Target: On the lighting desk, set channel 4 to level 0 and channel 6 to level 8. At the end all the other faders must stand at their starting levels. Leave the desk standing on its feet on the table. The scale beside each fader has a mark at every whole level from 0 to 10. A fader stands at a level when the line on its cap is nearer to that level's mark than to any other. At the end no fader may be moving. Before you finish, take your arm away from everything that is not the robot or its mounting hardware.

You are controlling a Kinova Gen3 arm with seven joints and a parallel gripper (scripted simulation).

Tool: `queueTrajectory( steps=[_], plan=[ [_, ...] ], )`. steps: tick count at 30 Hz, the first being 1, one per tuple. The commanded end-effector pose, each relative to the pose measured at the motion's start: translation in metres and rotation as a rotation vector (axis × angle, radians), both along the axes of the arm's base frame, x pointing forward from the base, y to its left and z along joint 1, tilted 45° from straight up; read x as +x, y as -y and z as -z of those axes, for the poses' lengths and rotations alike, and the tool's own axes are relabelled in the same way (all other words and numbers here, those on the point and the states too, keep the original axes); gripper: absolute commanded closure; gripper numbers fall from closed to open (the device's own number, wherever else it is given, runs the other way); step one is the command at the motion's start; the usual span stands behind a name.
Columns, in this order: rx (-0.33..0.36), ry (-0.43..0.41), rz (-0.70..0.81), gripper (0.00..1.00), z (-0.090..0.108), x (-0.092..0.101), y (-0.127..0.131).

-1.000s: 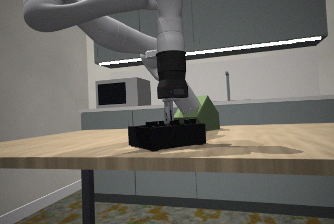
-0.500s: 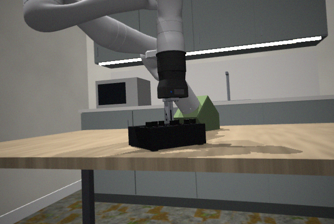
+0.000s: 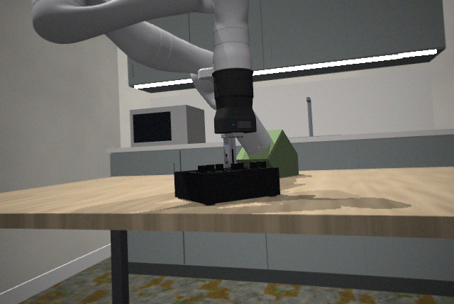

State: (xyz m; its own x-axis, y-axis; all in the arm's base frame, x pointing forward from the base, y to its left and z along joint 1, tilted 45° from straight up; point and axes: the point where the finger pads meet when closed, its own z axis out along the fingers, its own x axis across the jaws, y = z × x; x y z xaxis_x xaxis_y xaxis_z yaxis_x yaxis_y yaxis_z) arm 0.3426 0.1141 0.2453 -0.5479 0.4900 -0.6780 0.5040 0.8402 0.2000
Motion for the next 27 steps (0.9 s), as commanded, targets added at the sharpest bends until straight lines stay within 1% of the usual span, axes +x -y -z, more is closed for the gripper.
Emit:
queueTrajectory(
  steps=[1, 27],
  plan=[
    [0.003, 0.002, -0.003, 1.00, -0.0007, 0.0001, -0.0020],
    [0.003, 0.002, -0.003, 1.00, 0.0000, -0.0017, 0.0010]
  ],
)
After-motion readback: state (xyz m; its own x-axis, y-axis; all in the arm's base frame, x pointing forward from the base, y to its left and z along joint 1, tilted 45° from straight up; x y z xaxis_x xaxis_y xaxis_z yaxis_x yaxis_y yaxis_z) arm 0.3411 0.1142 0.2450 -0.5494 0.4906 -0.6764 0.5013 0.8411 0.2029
